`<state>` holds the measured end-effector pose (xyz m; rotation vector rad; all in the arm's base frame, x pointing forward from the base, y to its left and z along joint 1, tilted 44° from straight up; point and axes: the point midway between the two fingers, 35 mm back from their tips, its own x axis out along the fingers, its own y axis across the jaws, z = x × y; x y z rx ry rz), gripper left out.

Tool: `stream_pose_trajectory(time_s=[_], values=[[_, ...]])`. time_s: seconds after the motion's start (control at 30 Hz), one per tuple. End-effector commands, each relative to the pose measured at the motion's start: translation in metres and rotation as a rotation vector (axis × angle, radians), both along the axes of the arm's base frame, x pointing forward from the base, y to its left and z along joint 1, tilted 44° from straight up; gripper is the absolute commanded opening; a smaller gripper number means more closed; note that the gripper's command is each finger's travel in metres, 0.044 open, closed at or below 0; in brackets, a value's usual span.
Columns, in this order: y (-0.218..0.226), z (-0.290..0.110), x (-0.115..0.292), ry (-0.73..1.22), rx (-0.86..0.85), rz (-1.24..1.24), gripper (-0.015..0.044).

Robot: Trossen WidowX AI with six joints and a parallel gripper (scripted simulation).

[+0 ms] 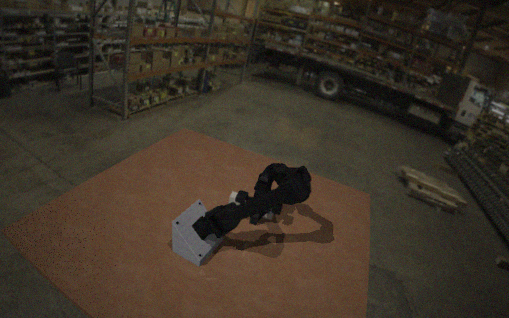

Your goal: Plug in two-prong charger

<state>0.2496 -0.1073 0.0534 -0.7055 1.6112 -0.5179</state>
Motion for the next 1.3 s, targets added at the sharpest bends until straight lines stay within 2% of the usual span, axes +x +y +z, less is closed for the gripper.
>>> stream_pose_trajectory(time_s=[0.0, 1.27], values=[[-0.0002, 0.0002, 0.0019, -0.001, -0.005, -0.002, 0.0000], [0.0006, -0.0006, 0.0094, -0.001, -0.005, -0.002, 0.0000]])
